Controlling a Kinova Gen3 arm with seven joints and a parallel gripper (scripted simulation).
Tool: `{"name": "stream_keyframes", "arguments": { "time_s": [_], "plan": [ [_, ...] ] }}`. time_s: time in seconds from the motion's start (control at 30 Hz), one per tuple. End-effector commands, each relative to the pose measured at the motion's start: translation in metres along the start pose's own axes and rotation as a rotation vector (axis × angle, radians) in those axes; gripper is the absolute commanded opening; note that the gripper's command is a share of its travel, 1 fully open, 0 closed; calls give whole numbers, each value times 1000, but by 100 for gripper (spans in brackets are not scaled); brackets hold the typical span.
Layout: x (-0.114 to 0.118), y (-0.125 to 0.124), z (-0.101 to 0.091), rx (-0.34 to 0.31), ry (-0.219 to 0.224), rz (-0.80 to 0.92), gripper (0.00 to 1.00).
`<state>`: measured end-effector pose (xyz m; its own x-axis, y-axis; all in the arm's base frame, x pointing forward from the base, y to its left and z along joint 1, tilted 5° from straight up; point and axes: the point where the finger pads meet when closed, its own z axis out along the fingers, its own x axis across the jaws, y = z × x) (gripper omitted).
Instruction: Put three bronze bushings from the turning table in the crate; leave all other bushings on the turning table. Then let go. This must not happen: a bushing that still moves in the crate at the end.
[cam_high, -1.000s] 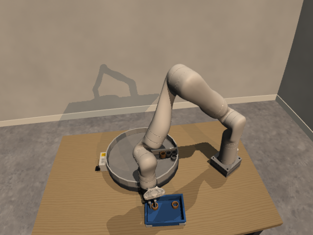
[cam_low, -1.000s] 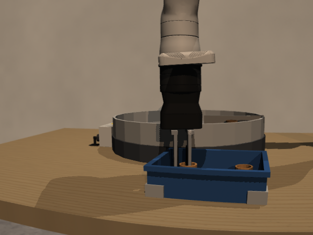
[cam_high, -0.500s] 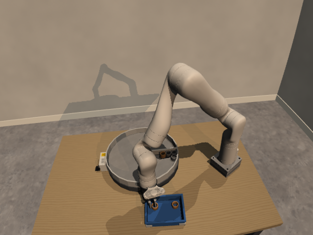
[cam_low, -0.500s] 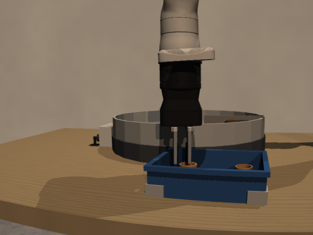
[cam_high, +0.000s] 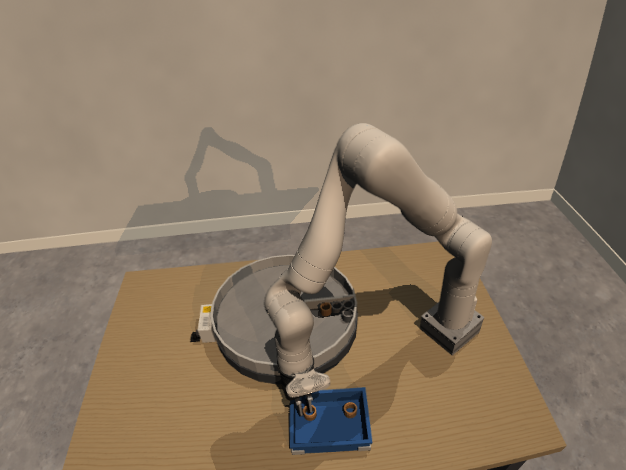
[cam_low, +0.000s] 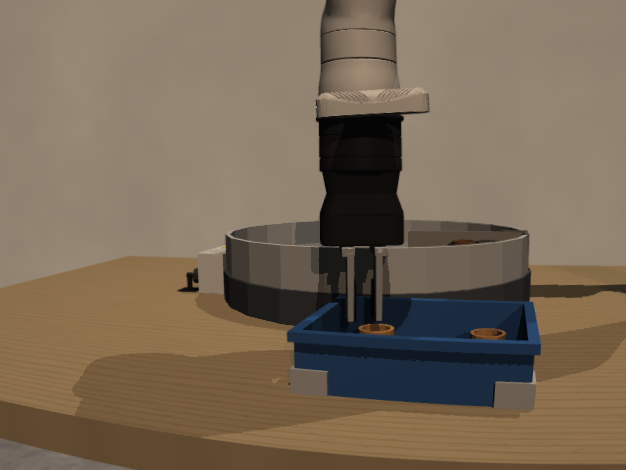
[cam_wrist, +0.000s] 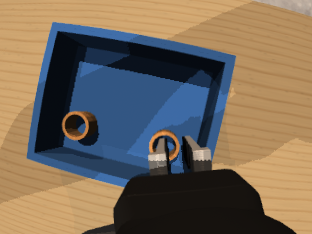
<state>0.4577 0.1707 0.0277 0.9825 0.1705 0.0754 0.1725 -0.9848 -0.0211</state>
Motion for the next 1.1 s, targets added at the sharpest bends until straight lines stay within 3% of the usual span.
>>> {"name": "stream_keyframes", "arguments": {
  "time_s": [0.0, 0.07, 0.23, 0.63, 0.8, 1.07],
  "plan": [
    [1, 0, -1, 0, 2, 0, 42],
    [1, 0, -1, 0, 2, 0, 42],
    [1, 0, -55, 0, 2, 0, 42],
    [1, 0, -55, 0, 2, 0, 42],
    [0, 0, -108, 0, 2, 0, 42],
    [0, 0, -108, 0, 2, 0, 42]
  ]
}}
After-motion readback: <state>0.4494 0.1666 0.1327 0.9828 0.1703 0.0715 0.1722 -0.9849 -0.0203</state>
